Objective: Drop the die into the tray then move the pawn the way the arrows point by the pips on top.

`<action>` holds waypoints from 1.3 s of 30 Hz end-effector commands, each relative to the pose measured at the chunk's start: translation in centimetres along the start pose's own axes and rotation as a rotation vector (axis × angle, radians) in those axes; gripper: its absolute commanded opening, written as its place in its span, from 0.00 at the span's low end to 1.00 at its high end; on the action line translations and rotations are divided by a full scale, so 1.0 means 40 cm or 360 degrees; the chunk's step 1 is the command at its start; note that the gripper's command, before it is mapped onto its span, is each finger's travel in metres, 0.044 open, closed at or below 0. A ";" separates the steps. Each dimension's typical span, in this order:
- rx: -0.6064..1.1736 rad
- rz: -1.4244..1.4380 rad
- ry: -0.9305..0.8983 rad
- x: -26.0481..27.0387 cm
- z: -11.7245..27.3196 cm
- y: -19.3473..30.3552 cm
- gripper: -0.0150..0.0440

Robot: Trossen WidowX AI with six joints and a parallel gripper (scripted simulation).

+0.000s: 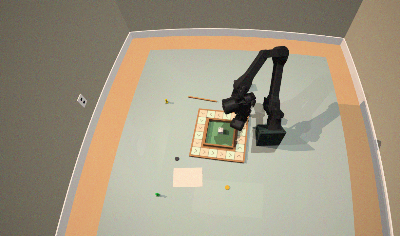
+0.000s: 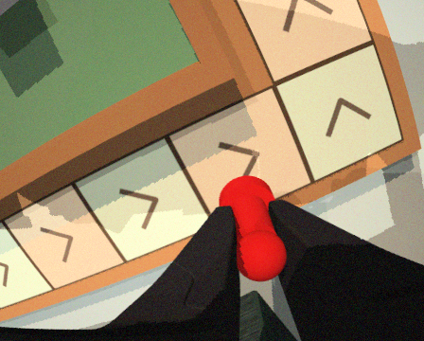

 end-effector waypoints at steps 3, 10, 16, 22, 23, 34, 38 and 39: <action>0.0005 0.0004 0.0012 -0.003 -0.047 0.004 0.25; 0.0004 0.0004 0.0017 -0.005 -0.066 0.005 0.25; 0.0004 0.0004 0.0016 -0.005 -0.082 0.005 0.25; 0.0004 0.0004 0.0018 -0.005 -0.105 0.006 0.25; 0.0004 0.0004 0.0018 -0.006 -0.107 0.006 0.25; -0.0001 -0.0002 0.0003 -0.002 -0.078 0.000 0.74; 0.0005 0.0004 0.0008 0.001 0.015 -0.001 0.92; 0.0005 0.0004 0.0012 0.000 0.028 0.000 0.97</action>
Point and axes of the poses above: the point midway between the two fingers, 35 mm back from their tips, its own z axis back along the fingers, its own x axis across the jaws, y = z × x, the point moved 9 cm from there along z, back along the fingers, and after that the axes turned 12 degrees about z, right-handed, at the moved point
